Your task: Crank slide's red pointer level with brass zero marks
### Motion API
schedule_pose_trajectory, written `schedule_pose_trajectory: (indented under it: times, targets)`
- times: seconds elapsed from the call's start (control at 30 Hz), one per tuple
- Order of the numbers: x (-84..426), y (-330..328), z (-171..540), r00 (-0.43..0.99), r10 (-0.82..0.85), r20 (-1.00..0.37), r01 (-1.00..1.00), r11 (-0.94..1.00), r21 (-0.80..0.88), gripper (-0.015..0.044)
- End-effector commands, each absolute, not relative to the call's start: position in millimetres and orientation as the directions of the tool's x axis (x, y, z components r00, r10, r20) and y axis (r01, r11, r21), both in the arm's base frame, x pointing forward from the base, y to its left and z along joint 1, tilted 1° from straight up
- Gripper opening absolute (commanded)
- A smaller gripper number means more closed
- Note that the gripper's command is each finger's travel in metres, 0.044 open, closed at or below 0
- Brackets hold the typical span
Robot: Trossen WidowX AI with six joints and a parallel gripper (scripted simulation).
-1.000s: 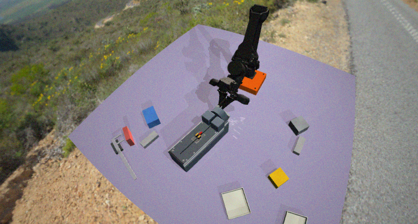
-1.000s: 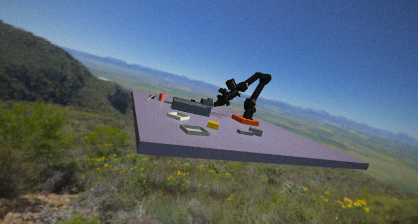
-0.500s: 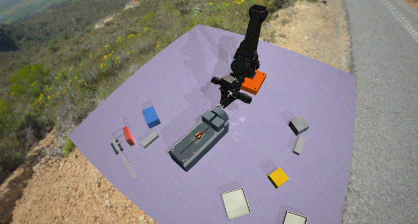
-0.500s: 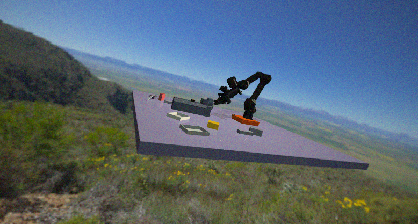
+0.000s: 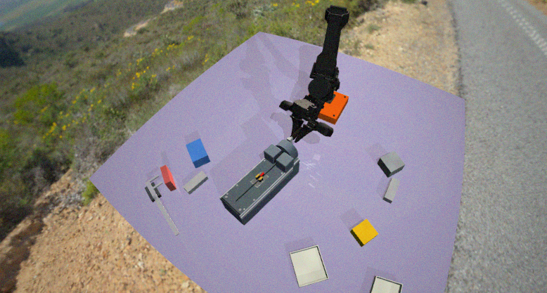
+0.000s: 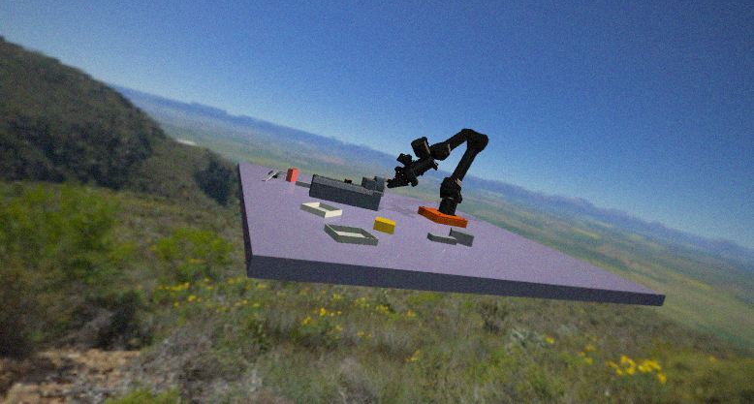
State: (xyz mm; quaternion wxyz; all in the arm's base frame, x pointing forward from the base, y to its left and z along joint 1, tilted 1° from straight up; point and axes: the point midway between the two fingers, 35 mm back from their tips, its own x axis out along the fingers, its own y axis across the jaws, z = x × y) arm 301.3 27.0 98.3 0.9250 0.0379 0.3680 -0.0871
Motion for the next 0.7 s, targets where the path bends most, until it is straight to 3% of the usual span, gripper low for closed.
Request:
schedule_pose_trajectory:
  times: [0.0, 0.67]
  targets:
    - [303, 36, 101, 0.720, -0.110, -0.685, 0.168, 0.986, 0.019, 0.0000]
    - [305, 48, 96, 0.720, -0.109, -0.685, 0.168, 0.986, 0.020, 0.0000]
